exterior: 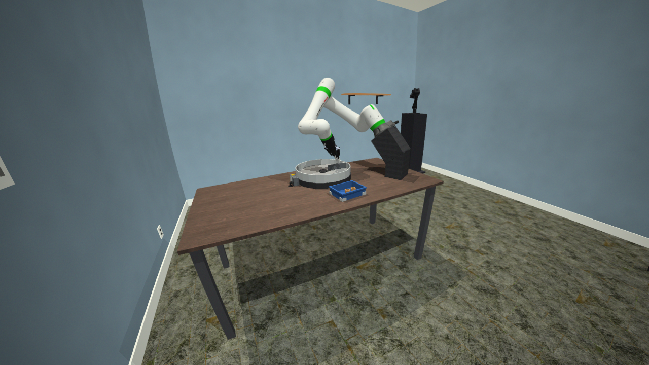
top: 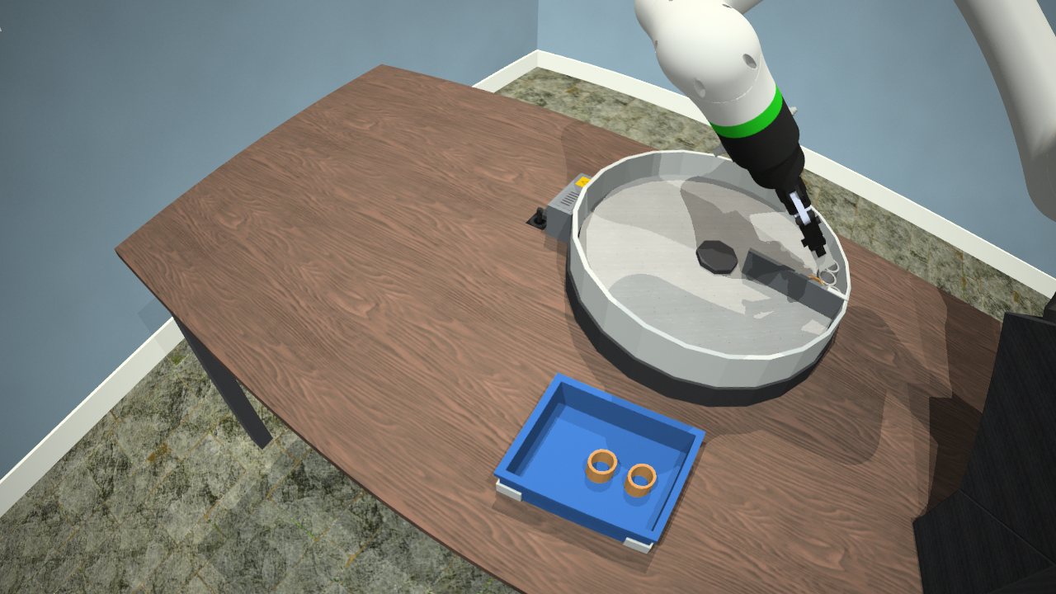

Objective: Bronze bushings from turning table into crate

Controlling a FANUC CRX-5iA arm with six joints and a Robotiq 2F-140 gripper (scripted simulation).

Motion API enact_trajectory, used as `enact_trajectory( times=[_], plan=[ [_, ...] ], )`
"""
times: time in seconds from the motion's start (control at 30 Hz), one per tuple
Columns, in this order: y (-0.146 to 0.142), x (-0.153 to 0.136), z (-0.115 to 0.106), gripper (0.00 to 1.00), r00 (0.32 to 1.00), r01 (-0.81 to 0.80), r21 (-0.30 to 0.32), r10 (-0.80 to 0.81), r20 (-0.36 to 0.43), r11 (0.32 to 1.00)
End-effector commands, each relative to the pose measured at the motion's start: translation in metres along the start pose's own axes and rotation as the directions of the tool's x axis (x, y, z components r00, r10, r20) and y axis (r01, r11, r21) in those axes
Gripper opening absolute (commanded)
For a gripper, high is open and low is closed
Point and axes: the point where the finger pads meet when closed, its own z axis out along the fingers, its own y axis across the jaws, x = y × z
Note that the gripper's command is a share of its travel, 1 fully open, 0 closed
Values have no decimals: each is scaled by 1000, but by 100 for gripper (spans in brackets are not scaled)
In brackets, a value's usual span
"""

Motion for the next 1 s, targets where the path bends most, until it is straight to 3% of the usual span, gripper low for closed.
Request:
enact_trajectory(
  times=[0.0,0.97],
  plan=[
    [0,0,0,6,1000,0,0,0,0,1000],
    [0,-6,7,6,1000,0,0,0,0,1000]
  ],
)
